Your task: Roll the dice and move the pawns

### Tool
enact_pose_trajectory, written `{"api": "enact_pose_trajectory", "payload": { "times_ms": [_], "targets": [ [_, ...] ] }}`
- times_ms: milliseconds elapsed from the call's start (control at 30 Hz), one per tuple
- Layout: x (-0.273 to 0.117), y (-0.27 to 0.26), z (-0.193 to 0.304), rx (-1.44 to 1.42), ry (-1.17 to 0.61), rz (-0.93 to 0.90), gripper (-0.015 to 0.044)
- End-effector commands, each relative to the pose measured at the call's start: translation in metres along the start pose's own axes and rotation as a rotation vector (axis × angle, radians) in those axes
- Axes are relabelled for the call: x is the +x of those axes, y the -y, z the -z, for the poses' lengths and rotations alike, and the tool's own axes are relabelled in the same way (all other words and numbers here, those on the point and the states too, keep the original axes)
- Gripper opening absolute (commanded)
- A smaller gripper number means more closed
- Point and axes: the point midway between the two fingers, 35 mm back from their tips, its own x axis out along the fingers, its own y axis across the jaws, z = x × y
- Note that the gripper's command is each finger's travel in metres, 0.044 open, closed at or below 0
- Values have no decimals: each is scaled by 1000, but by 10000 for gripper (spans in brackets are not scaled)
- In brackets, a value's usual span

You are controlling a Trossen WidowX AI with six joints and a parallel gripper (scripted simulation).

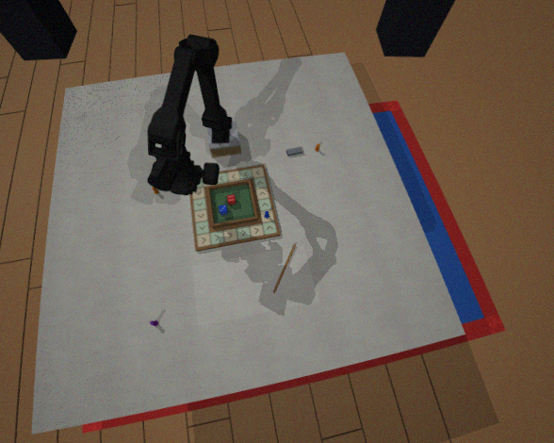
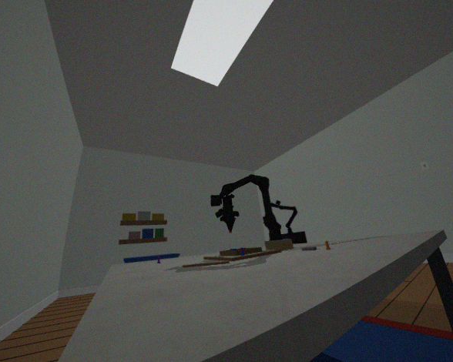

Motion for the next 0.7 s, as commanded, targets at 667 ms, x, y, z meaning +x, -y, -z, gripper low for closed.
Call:
{"api": "enact_pose_trajectory", "payload": {
  "times_ms": [667],
  "targets": [
    [22,-76,-63,-9,6,3,0]
  ]
}}
